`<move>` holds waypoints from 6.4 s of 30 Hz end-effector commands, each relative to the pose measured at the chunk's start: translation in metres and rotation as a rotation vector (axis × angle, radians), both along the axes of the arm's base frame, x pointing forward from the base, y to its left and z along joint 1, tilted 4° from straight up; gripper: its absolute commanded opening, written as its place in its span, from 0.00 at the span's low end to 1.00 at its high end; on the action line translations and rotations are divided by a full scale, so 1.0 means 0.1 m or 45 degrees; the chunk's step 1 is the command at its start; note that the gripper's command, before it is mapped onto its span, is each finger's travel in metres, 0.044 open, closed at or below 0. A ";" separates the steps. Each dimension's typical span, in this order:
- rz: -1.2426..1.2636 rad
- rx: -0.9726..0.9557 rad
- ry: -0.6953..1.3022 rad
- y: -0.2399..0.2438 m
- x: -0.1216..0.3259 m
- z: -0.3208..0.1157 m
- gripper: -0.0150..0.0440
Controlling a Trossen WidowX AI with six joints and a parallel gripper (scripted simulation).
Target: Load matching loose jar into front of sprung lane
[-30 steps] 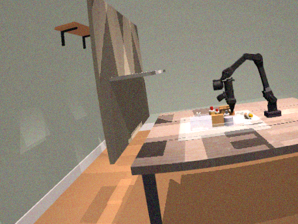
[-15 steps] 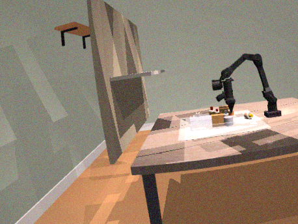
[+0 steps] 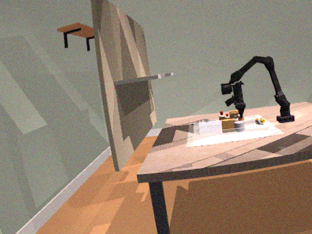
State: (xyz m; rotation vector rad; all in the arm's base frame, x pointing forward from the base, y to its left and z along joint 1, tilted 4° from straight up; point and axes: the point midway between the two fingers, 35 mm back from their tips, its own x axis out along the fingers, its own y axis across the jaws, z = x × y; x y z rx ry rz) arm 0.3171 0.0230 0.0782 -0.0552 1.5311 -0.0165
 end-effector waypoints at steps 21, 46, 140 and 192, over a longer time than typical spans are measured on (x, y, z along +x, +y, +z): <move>0.001 -0.003 -0.037 -0.01 0.17 0.07 0.25; 0.001 -0.003 -0.037 -0.01 0.17 0.07 0.25; 0.001 -0.003 -0.038 -0.01 0.22 -0.08 0.25; 0.001 -0.003 -0.037 -0.02 0.18 -0.22 0.25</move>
